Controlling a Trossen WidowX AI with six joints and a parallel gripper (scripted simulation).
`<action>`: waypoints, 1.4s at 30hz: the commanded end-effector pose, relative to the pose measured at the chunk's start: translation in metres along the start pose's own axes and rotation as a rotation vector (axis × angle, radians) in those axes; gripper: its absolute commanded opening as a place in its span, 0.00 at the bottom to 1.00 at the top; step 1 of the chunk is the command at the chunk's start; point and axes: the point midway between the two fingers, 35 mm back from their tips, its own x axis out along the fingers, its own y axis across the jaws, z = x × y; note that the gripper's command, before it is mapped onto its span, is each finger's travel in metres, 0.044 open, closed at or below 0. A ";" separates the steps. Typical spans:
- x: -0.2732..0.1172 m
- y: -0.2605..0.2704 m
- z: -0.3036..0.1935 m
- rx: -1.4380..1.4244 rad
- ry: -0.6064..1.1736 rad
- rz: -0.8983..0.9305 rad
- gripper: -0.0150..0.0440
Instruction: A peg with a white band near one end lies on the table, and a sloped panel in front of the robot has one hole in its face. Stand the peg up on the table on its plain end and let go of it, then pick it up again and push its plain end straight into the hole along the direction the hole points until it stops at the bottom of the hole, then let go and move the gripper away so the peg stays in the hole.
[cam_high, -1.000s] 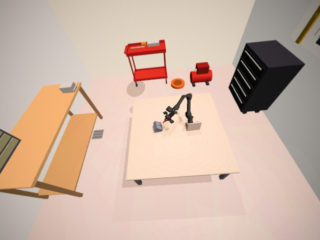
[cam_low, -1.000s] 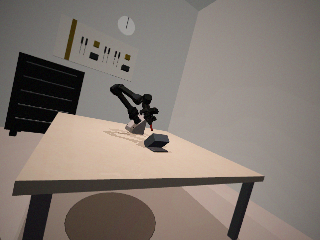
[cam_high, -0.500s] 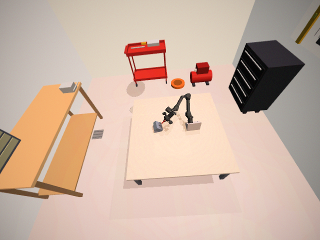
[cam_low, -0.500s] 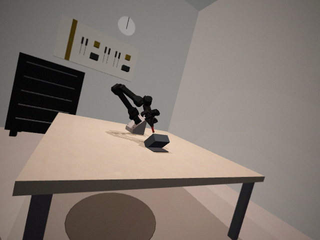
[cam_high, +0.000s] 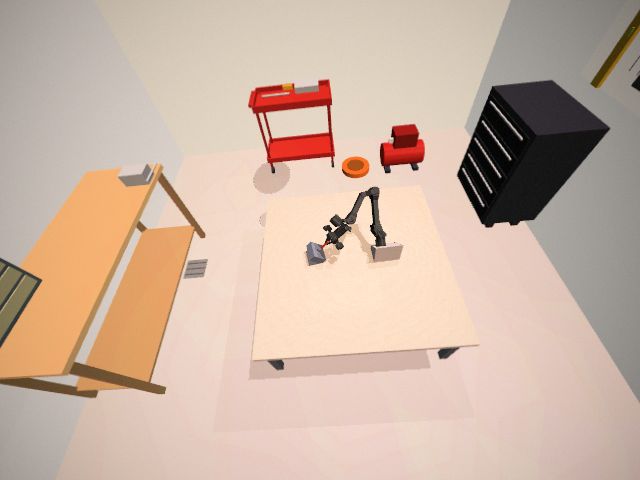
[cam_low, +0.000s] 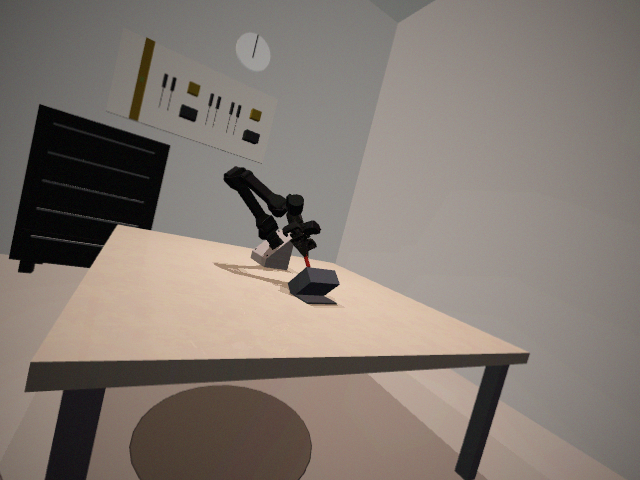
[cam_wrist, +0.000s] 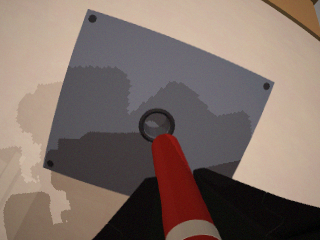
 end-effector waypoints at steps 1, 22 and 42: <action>0.005 0.002 0.000 -0.002 -0.004 -0.001 0.25; 0.025 0.001 0.000 0.003 -0.008 -0.005 0.25; 0.026 0.000 -0.001 0.007 -0.005 -0.009 0.25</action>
